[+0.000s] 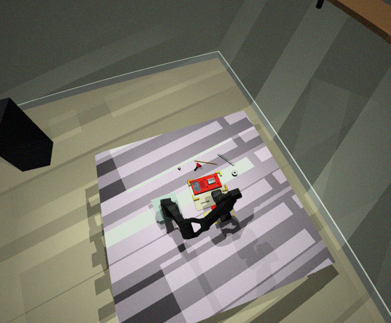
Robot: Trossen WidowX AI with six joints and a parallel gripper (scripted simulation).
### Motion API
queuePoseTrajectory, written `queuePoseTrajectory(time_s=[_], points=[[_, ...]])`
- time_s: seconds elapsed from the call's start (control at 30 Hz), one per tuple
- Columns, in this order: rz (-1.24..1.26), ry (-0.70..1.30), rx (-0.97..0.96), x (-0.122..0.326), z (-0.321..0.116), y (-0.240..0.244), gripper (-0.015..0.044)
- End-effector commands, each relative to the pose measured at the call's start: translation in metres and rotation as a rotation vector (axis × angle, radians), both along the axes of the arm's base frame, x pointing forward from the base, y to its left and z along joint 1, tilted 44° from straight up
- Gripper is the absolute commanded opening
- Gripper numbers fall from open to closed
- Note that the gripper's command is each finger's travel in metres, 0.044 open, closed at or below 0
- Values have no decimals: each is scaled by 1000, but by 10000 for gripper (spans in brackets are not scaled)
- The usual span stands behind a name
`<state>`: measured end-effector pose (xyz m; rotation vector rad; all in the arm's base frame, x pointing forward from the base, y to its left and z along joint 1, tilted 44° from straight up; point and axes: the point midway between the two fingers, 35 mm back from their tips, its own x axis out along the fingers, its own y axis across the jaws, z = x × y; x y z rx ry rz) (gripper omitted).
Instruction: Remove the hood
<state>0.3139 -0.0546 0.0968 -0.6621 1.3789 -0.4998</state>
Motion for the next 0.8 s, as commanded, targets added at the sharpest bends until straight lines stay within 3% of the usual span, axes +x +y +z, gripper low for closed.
queuePoseTrajectory(time_s=[0.0, 0.77], points=[[2, 1, -5, 0, -1, -3, 0], [2, 1, -3, 4, -17, -17, 0]])
